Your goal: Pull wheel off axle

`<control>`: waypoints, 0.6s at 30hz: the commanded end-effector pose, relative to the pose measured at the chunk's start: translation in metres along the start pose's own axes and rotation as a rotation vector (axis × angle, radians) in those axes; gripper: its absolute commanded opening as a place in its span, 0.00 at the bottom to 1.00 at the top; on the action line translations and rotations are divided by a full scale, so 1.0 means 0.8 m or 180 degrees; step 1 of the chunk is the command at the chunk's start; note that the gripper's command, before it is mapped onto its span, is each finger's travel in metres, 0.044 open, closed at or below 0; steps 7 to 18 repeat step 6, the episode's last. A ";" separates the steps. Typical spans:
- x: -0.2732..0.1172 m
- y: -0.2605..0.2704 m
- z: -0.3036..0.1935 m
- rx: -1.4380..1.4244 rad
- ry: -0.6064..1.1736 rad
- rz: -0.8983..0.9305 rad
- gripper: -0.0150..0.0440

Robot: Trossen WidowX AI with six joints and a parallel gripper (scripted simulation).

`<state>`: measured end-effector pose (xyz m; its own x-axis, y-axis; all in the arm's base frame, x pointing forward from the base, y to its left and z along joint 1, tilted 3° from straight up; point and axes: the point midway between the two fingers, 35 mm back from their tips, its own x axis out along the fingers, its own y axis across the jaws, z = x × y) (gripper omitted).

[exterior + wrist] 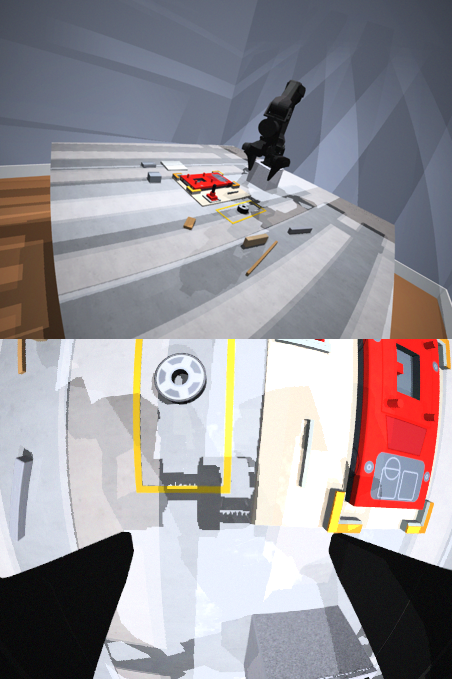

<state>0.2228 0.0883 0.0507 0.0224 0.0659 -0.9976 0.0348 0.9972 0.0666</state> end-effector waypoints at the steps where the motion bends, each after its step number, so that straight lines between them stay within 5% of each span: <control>1: -0.001 -0.001 0.000 -0.0011 -0.0010 -0.0005 1.00; 18: -0.001 -0.001 0.000 -0.0011 -0.0010 -0.0005 1.00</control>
